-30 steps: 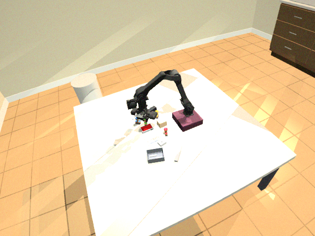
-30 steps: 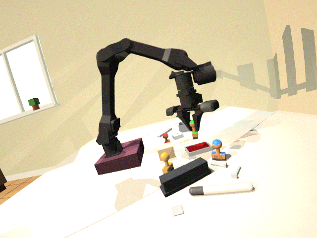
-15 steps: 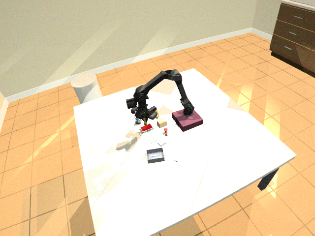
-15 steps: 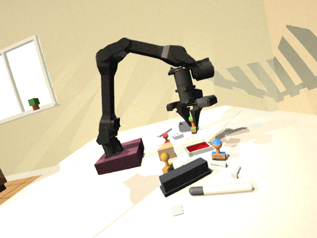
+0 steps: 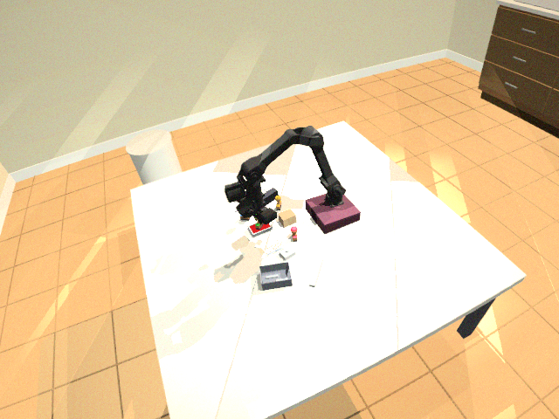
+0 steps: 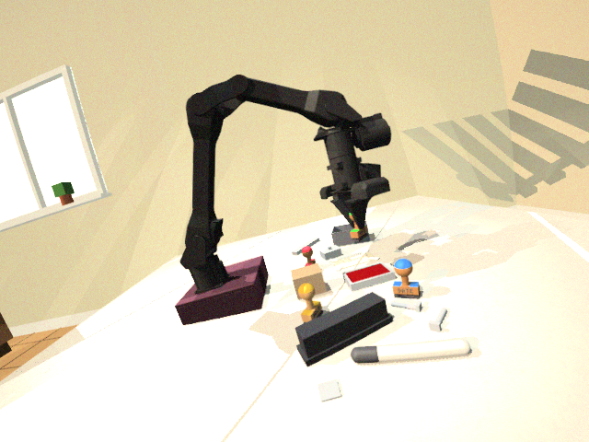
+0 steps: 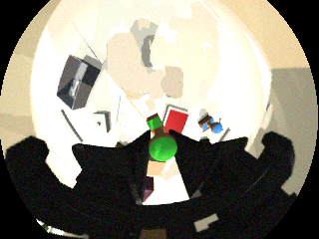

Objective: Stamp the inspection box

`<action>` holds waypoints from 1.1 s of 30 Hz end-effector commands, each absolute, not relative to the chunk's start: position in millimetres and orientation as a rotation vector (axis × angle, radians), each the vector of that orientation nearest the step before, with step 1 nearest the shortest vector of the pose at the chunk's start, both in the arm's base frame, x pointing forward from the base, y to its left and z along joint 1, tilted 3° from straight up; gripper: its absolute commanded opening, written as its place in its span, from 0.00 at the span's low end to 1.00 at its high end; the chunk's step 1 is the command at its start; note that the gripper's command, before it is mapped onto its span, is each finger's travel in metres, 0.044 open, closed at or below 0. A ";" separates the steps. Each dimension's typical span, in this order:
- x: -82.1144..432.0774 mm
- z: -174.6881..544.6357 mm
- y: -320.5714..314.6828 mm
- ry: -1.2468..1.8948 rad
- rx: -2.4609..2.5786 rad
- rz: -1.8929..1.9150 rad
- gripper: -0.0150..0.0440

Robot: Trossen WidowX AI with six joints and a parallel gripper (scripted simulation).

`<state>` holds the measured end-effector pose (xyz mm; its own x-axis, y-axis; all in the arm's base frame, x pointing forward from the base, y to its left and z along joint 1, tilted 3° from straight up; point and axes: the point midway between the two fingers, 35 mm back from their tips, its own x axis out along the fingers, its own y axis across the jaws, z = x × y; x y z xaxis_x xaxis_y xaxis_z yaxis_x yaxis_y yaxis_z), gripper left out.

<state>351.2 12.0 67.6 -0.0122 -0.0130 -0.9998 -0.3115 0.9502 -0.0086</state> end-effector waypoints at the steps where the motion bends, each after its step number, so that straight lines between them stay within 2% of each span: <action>1: 352.6 66.1 24.3 1.586 -0.173 0.155 0.25; 21: 352.5 65.8 85.2 1.581 0.234 -0.265 0.25; 33: 352.6 60.8 87.4 1.579 0.247 -0.279 0.25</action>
<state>352.5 86.7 64.0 -0.0249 -0.0178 -0.9995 0.3211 0.9467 -0.0248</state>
